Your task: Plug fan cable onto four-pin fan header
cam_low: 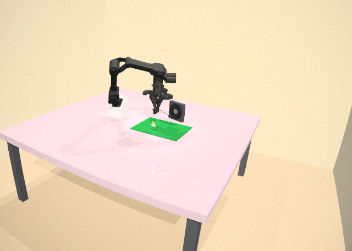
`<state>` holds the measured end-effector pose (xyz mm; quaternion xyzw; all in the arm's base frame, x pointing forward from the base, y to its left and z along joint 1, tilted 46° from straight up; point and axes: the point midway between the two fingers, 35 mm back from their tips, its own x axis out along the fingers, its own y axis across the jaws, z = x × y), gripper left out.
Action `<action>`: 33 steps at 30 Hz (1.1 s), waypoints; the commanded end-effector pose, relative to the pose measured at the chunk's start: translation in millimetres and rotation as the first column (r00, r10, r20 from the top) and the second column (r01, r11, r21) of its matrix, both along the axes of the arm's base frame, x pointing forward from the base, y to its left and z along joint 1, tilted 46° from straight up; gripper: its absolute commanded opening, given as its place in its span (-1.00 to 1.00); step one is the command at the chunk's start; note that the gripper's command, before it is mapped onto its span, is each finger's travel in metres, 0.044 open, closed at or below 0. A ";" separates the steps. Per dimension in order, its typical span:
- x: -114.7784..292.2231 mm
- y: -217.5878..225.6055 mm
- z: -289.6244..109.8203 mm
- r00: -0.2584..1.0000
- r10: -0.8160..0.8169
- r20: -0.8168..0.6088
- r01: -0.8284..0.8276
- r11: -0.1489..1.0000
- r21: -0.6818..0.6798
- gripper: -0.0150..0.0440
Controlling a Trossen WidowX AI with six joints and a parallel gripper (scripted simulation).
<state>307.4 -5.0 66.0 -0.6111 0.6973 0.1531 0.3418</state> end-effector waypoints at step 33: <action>20.2 -17.9 -8.9 0.829 -0.476 0.294 0.414 0.876 0.250 -0.49</action>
